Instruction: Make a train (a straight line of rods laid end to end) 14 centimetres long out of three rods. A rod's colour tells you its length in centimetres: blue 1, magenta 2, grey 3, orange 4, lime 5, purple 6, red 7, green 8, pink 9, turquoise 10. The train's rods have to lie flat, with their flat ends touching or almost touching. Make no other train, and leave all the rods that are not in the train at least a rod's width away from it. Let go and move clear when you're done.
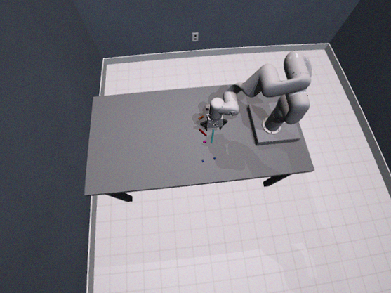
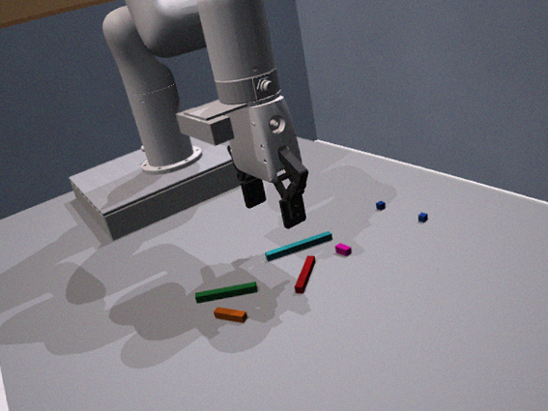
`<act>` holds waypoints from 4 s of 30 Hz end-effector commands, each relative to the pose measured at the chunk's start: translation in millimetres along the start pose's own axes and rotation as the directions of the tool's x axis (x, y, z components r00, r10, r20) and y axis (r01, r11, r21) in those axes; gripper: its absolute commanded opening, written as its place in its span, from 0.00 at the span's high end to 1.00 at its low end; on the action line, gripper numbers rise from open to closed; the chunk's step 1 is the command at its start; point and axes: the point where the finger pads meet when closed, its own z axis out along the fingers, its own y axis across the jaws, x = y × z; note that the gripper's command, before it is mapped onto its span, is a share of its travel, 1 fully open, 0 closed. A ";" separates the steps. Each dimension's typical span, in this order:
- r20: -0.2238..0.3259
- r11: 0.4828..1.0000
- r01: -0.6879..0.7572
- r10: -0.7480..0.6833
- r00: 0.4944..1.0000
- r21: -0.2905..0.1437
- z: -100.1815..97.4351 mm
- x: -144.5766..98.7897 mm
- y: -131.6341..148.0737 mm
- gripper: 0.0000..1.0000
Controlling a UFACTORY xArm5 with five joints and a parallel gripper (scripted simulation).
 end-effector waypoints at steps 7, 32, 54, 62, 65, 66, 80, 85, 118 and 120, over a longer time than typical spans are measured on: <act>0.000 1.000 0.000 0.000 1.000 0.003 -1.1 0.0 -1.3 0.00; 0.000 1.000 0.000 0.000 1.000 0.003 -1.1 0.0 -1.3 0.00; 0.000 0.999 0.039 -0.039 0.999 0.003 -1.3 -1.2 -2.8 0.00; -0.001 0.944 0.331 -0.331 0.944 0.003 -2.8 -11.1 -13.7 0.00; -0.002 0.917 0.398 -0.398 0.917 0.003 -3.2 -13.6 -16.3 0.00; -0.002 0.893 0.450 -0.450 0.893 0.002 -3.5 -15.6 -18.3 0.00; -0.002 0.604 0.797 -0.797 0.604 0.001 -5.7 -32.0 -34.0 0.00; -0.002 0.443 0.897 -0.897 0.443 0.000 -6.5 -39.2 -40.2 0.00; -0.001 -0.124 0.992 -0.992 -0.124 -0.002 -8.9 -62.6 -58.3 0.76; -0.001 -0.124 0.992 -0.992 -0.124 -0.002 -8.9 -62.6 -58.3 0.76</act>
